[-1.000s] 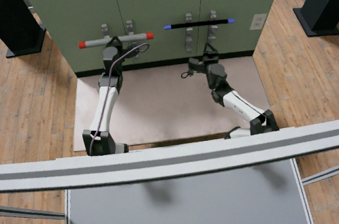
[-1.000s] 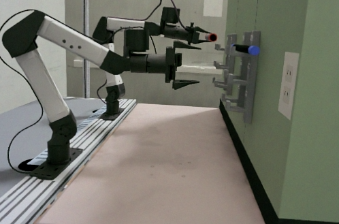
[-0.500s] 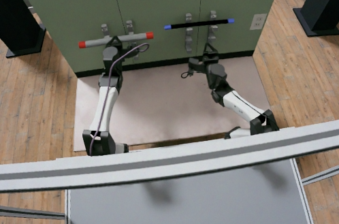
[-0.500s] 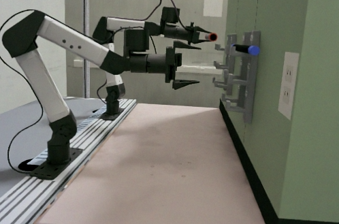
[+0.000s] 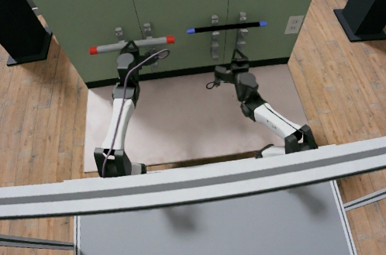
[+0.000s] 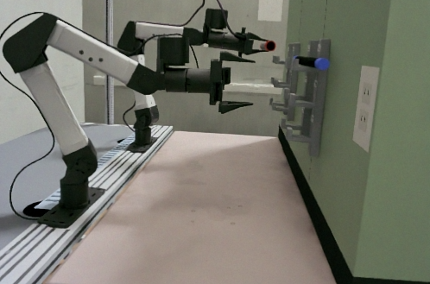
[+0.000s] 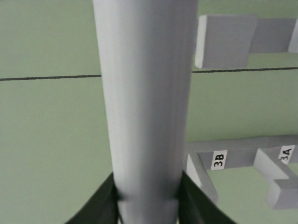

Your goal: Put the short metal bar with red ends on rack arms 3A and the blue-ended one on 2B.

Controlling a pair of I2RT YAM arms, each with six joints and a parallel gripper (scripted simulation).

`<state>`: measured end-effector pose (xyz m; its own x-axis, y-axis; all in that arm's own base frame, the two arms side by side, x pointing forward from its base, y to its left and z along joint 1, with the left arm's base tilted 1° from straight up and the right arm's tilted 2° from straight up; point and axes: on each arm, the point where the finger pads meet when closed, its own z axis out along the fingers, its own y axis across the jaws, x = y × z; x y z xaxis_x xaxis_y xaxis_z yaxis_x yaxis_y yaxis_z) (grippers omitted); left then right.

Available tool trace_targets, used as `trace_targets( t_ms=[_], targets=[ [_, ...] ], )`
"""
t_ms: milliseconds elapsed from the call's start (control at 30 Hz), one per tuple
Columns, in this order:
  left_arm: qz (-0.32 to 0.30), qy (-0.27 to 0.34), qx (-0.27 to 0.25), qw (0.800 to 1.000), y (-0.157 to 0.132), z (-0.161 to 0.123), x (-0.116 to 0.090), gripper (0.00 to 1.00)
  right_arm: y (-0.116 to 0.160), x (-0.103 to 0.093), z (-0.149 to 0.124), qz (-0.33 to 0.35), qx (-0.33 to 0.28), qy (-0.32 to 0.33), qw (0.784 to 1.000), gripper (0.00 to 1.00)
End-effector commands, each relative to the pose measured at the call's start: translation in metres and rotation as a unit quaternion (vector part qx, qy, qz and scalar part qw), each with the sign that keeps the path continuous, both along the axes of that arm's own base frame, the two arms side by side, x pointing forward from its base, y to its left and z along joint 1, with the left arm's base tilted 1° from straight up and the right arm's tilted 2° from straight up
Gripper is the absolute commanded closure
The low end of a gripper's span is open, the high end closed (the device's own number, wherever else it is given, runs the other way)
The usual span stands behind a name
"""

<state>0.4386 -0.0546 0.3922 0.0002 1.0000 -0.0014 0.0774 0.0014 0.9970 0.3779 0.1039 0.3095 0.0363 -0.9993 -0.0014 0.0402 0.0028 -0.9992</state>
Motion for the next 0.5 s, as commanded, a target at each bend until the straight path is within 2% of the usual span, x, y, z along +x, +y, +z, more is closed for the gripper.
trace_targets(
  t_ms=[0,467],
  targets=[
    [0.003,-0.039,-0.006,0.999,0.0002,0.0183,-0.0030,1.00,0.0022,-0.0009,-0.0108,0.001,-0.006,0.008,1.000,0.00],
    [0.003,-0.039,-0.006,0.999,-0.0001,0.0137,-0.0014,1.00,0.0022,-0.0009,-0.0108,0.001,-0.006,0.008,1.000,0.00]
  ],
)
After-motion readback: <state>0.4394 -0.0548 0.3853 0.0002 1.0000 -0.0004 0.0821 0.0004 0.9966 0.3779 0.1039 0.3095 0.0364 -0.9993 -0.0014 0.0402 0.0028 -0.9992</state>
